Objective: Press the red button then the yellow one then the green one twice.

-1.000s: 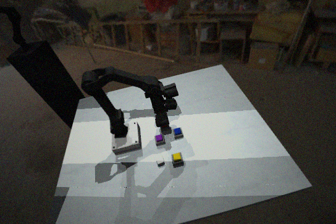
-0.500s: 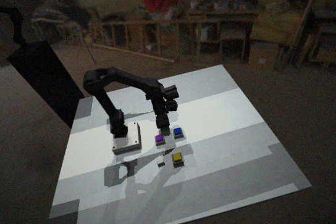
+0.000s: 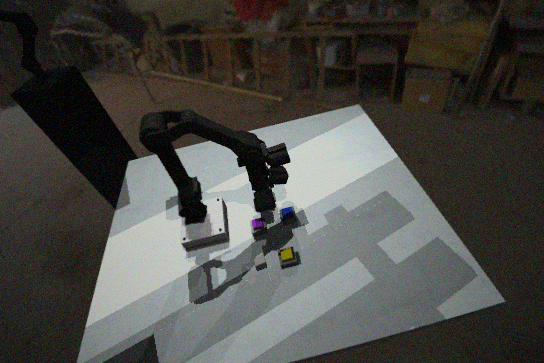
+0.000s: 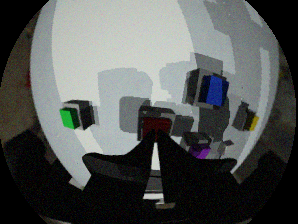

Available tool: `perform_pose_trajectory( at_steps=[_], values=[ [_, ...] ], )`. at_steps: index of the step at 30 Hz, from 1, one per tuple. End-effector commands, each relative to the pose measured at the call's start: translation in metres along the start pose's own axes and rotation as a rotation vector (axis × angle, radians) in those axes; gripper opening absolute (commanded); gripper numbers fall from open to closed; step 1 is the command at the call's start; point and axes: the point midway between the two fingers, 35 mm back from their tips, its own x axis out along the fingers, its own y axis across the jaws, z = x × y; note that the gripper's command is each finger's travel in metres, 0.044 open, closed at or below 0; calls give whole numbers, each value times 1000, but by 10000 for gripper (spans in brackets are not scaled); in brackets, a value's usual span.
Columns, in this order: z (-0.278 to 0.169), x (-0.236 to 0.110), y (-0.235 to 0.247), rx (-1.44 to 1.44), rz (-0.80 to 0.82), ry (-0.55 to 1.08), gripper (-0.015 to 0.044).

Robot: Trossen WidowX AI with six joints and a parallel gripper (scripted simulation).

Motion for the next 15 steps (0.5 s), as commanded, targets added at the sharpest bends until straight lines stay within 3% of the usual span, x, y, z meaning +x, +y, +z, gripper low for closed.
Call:
perform_pose_trajectory(
  at_steps=[1,15],
  values=[
    [0,2,0,-4,5,0,20],
    [0,-1,0,0,0,0,20]
  ],
)
